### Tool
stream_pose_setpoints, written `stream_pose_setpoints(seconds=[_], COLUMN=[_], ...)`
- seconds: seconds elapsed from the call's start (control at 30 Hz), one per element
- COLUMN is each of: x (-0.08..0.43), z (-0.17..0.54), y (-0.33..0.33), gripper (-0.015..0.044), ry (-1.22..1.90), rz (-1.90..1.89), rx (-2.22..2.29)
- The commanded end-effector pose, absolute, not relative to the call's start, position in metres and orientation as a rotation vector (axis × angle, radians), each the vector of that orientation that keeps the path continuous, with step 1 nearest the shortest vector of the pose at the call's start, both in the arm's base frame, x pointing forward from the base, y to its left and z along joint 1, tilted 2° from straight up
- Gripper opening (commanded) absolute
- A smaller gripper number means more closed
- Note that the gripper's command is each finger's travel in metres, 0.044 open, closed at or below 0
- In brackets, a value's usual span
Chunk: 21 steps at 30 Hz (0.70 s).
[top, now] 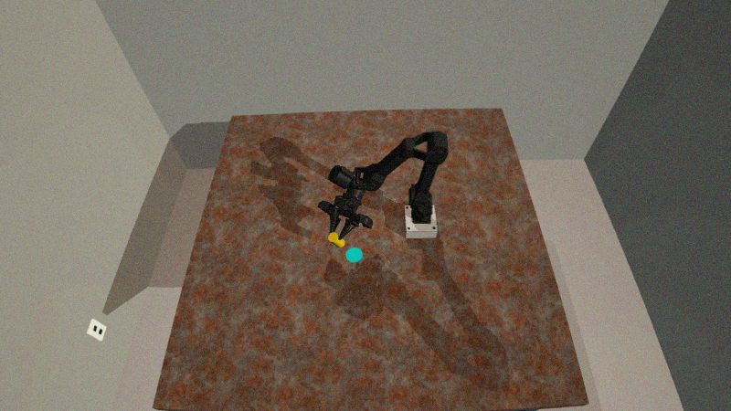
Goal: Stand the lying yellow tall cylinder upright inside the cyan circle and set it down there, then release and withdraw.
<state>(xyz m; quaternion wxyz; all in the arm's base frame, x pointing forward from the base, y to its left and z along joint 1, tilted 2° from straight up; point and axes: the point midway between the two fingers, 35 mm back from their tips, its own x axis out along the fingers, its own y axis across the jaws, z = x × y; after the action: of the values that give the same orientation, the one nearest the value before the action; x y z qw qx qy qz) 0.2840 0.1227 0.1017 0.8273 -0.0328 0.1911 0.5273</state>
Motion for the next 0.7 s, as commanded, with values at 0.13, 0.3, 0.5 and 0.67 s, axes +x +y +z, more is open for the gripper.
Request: stream_pose_setpoints(seconds=[0.13, 0.3, 0.5, 0.67], x=[0.28, 0.276, 0.272, 0.268], z=[0.105, 0.106, 0.108, 0.109], y=[0.12, 0.118, 0.115, 0.113], gripper=[0.0105, 0.0105, 0.0105, 0.0105], ry=[0.357, 0.329, 0.296, 0.269], rz=[1.132, 1.14, 1.149, 1.158], rx=[-0.053, -0.046, -0.04, -0.035])
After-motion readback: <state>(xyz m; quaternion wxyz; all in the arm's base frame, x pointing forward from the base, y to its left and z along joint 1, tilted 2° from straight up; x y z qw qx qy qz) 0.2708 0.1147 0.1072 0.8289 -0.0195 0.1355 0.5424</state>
